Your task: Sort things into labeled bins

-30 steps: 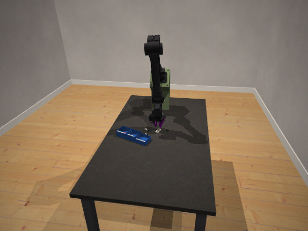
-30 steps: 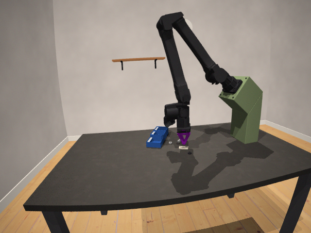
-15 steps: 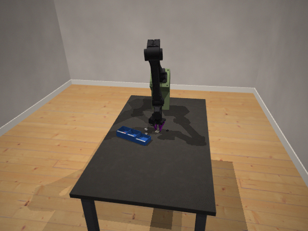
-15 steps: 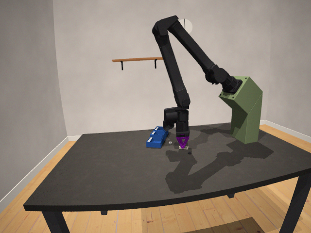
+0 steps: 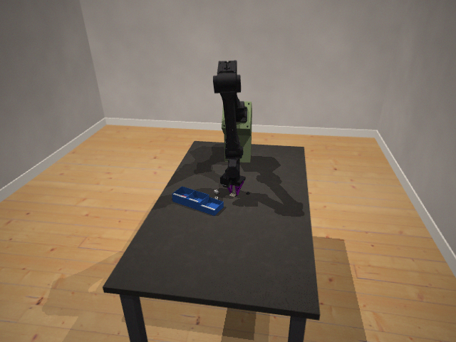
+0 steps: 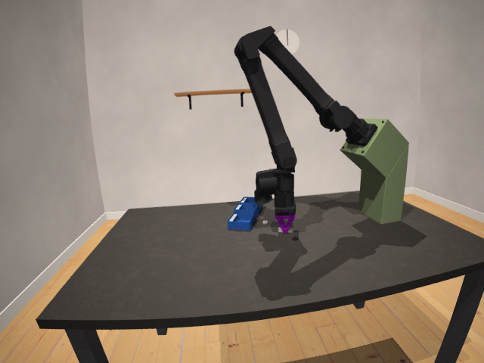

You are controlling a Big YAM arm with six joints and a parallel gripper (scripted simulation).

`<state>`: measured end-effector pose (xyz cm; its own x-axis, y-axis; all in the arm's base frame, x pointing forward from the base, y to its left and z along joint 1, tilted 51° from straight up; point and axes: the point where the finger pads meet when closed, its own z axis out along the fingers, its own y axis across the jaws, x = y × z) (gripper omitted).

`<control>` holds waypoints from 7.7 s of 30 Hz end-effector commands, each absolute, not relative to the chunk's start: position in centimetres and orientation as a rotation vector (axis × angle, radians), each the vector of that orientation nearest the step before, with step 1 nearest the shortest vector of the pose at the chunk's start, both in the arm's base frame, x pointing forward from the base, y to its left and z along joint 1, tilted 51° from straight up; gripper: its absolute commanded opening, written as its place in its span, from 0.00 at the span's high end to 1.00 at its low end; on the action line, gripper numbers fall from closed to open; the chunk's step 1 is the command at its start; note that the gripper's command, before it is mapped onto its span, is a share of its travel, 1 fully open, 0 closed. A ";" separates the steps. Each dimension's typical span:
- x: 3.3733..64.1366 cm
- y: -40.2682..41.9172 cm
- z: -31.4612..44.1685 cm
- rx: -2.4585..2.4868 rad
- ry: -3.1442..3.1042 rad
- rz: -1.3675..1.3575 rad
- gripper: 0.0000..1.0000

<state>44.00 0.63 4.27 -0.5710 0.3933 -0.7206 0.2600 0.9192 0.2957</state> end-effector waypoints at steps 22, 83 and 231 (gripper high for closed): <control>43.6 0.5 4.2 0.461 2.203 0.196 0.80; 39.1 0.7 8.1 0.460 2.197 0.198 0.80; 48.7 -16.4 14.4 2.065 1.319 0.996 0.80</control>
